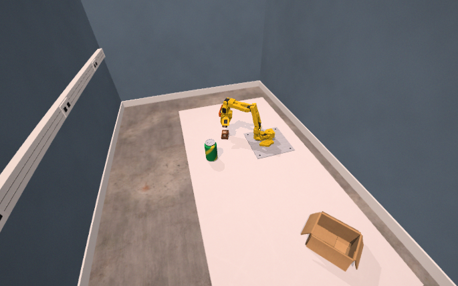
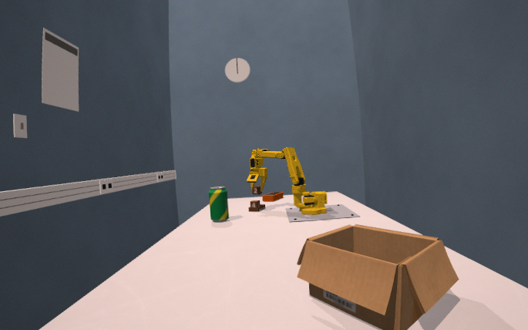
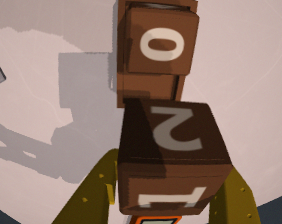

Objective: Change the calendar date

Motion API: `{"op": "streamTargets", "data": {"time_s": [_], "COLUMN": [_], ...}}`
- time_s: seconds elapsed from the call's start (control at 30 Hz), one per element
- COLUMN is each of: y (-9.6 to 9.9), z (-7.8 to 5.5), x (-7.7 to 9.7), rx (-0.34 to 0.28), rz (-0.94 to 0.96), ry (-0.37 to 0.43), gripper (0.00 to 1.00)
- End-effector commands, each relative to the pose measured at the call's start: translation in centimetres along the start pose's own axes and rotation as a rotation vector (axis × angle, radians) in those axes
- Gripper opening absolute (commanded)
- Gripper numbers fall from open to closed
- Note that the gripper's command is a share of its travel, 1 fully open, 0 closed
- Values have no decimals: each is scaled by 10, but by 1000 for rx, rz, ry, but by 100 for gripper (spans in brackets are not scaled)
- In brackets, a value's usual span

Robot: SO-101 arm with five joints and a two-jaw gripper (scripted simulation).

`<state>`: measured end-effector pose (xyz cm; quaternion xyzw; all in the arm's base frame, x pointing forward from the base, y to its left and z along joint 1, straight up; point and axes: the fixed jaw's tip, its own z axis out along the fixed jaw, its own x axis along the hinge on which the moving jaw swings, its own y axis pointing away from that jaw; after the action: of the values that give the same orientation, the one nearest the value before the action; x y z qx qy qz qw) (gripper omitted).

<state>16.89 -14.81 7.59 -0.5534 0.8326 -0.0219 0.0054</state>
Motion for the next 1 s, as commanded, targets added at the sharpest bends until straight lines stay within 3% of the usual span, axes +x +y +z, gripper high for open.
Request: {"op": "streamTargets", "data": {"time_s": [0.0, 0.57, 0.97], "y": [0, 0, 0], "z": [1, 13, 13], "x": [2, 5, 5], "rx": [-7, -44, -44], "rz": [8, 14, 14], "ry": [-3, -15, -15], "gripper": [0, 0, 0]}}
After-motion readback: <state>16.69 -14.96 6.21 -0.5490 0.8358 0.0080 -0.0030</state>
